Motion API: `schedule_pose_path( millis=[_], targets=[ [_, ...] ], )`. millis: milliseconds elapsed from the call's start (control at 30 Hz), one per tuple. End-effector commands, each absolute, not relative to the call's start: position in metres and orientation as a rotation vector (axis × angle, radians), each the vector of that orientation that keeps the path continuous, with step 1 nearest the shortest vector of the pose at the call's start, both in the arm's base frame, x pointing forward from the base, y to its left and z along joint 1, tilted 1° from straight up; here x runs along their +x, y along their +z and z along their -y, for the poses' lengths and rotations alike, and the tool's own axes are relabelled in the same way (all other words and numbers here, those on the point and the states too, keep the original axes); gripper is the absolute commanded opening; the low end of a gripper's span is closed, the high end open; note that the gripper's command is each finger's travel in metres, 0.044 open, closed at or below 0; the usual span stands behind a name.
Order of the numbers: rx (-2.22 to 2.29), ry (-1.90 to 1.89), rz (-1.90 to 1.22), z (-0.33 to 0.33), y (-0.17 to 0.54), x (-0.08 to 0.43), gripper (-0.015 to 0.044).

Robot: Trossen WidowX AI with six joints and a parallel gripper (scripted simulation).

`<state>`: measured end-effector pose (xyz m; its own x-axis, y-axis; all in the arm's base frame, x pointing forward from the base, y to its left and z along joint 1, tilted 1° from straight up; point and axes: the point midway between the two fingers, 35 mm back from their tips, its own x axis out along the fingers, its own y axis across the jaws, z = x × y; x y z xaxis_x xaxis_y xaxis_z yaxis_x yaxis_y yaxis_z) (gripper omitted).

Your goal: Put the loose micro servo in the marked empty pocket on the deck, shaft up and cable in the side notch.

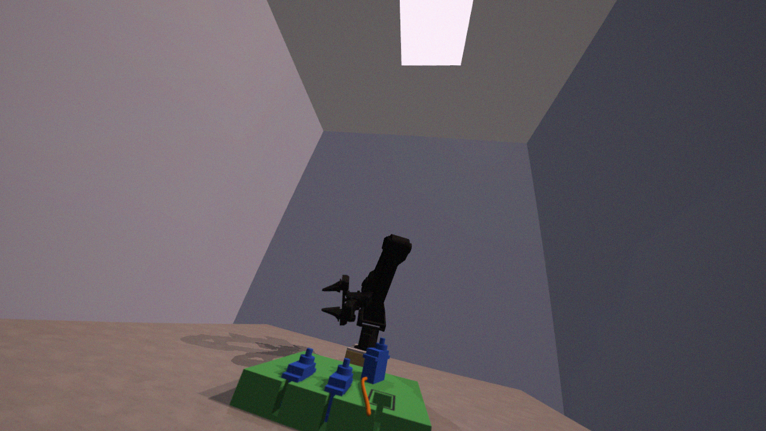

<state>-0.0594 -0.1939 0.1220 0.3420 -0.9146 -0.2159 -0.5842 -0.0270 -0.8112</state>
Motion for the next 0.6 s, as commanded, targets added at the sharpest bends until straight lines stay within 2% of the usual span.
schedule_pose_path(
  millis=[0, 467, 567],
  targets=[
    [-1.721, -0.463, -1.345, 0.194, 0.122, -0.059, 0.0374],
    [-1.91, -0.171, -1.272, 0.209, 0.117, -0.031, 0.0006],
    [-1.961, -0.099, -1.243, 0.212, 0.116, -0.023, 0.0]
  ],
)
